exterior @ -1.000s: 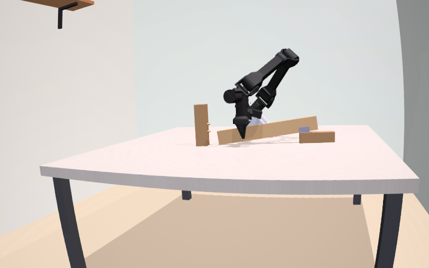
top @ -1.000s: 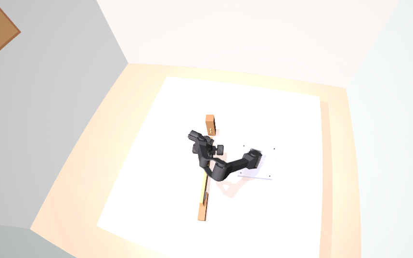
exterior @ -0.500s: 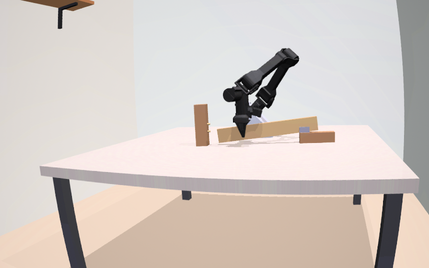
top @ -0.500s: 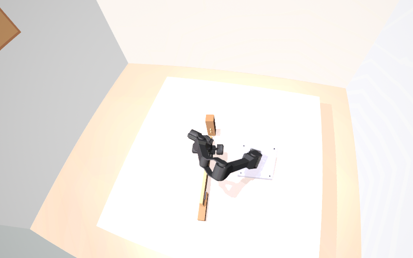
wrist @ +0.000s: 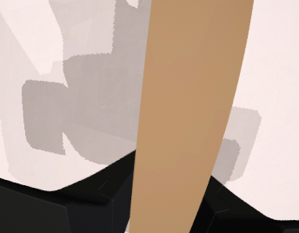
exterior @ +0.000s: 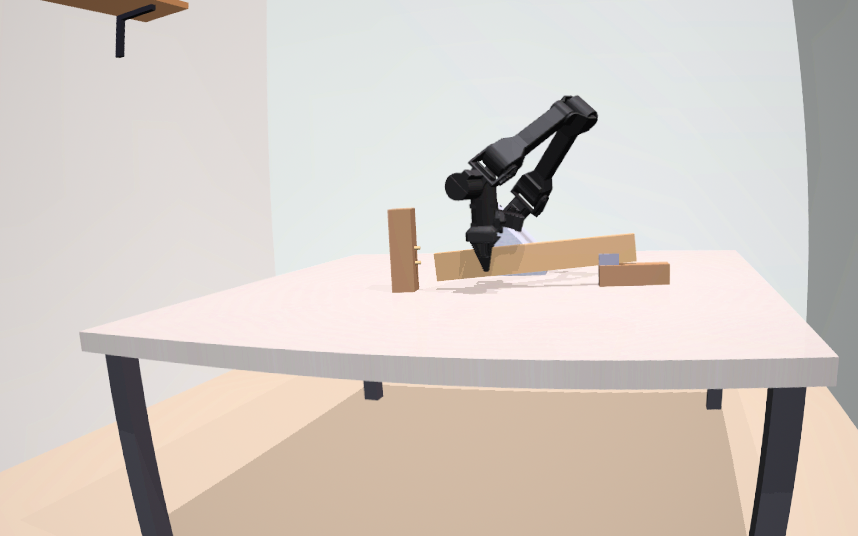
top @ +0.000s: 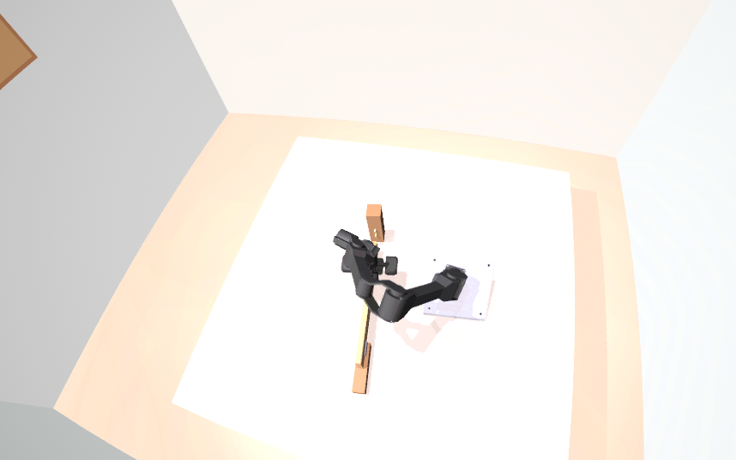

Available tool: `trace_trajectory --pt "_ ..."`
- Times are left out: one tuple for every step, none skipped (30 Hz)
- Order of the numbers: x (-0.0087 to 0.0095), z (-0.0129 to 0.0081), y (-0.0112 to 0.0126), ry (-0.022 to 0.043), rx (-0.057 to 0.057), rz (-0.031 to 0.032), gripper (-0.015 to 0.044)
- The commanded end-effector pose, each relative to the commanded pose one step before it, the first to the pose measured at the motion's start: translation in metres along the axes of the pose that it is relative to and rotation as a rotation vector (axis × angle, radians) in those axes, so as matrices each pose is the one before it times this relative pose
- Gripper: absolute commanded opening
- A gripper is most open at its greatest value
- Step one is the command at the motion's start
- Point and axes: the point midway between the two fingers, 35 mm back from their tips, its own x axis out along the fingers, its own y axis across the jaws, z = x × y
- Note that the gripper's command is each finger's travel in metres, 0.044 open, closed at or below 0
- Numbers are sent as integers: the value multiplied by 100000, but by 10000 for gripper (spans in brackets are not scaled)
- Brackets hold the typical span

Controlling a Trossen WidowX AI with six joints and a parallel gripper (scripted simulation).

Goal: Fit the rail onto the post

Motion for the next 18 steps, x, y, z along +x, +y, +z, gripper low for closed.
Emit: trace_trajectory --pt "-570 -26 -394 -257 -245 -1321 0" --pt "-50 -1 -3 3 0 0 0" --pt "-50 -1 -2 3 0 0 0" --pt "-50 -1 -2 3 0 0 0" --pt "-50 -1 -1 3 0 0 0" --pt "-50 -1 -1 3 0 0 0" --pt "-50 -1 -1 3 0 0 0" --pt "-50 -1 0 3 0 0 0" --pt "-50 -1 0 3 0 0 0" --pt "-50 -1 0 3 0 0 0" --pt "-50 -1 0 3 0 0 0" --pt "-50 -1 0 3 0 0 0" --pt "-50 -1 1 3 0 0 0" --pt "-50 -1 1 3 0 0 0" --pt "-50 -1 1 3 0 0 0" --pt "-50 -1 1 3 0 0 0" --pt "-50 -1 1 3 0 0 0" --pt "-50 -1 1 3 0 0 0"
